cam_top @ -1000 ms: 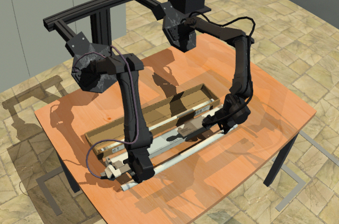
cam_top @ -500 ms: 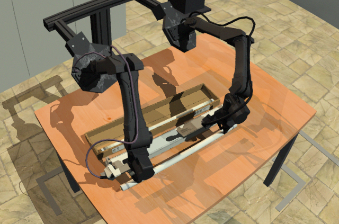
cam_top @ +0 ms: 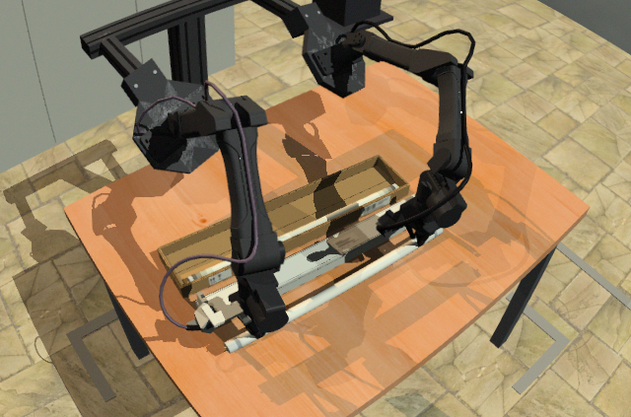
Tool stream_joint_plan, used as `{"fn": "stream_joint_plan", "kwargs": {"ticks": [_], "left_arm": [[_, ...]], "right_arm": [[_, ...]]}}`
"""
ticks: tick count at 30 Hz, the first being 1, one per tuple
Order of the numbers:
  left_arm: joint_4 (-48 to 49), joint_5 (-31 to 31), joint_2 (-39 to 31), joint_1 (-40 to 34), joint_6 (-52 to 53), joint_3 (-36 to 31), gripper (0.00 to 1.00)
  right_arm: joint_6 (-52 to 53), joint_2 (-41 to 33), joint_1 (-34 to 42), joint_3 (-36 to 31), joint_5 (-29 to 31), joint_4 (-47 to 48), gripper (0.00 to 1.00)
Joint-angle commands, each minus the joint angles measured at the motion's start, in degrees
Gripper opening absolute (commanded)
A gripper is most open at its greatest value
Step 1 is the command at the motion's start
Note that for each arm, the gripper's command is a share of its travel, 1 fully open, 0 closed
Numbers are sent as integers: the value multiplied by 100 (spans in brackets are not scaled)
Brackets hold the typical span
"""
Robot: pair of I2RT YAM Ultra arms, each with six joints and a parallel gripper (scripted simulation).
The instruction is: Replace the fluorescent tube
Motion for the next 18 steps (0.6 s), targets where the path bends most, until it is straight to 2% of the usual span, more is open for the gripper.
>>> {"fn": "stream_joint_plan", "kwargs": {"ticks": [1, 18], "left_arm": [[-221, -63, -215, -221, -92, 211, 11], [-596, -132, -354, -385, -272, 323, 11]], "right_arm": [[-51, -235, -118, 173, 84, -175, 11], [-93, -488, -170, 251, 31, -517, 11]]}}
